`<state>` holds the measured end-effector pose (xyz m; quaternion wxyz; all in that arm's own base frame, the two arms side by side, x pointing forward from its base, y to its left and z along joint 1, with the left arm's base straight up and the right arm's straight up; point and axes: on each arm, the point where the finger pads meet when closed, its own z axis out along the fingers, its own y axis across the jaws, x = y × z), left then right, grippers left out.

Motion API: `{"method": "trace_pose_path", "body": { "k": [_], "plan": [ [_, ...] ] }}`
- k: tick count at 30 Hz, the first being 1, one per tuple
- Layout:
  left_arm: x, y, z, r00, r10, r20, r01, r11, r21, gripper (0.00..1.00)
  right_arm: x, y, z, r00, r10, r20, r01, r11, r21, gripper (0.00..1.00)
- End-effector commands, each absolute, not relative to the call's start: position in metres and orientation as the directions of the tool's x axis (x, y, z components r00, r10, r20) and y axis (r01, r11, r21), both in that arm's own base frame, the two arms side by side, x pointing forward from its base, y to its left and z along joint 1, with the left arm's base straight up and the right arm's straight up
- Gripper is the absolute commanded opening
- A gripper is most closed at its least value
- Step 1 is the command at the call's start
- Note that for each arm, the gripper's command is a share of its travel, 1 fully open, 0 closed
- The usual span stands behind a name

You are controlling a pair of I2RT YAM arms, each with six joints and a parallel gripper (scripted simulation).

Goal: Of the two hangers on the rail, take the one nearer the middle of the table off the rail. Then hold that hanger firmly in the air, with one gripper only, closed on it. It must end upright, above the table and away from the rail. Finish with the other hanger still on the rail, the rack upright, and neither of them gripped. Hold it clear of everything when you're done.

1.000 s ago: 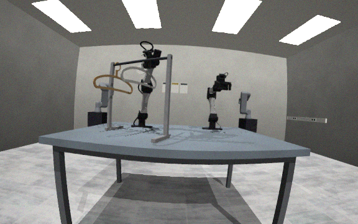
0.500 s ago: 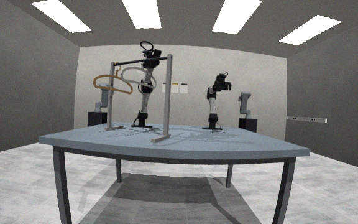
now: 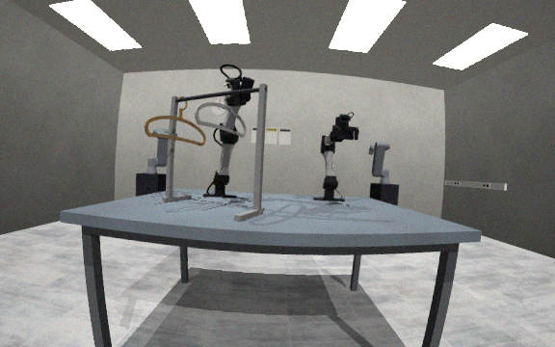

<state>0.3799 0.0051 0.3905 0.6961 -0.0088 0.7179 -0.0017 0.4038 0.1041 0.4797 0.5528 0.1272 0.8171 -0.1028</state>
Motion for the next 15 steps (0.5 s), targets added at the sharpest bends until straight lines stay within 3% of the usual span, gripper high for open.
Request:
{"method": "trace_pose_path", "body": {
  "k": [1,15],
  "plan": [
    [0.379,0.005,0.396,-0.016,-0.016,-1.000,-0.009,1.000,-0.016,1.00,0.377,0.091,0.506,-0.296,0.142,-0.945,0.354,0.935,0.030,0.01],
    [0.379,0.005,0.396,-0.016,-0.016,-1.000,-0.009,1.000,-0.016,1.00,0.349,0.102,0.506,-0.289,0.151,-0.945,0.353,0.935,0.041,0.01]
  ]
}}
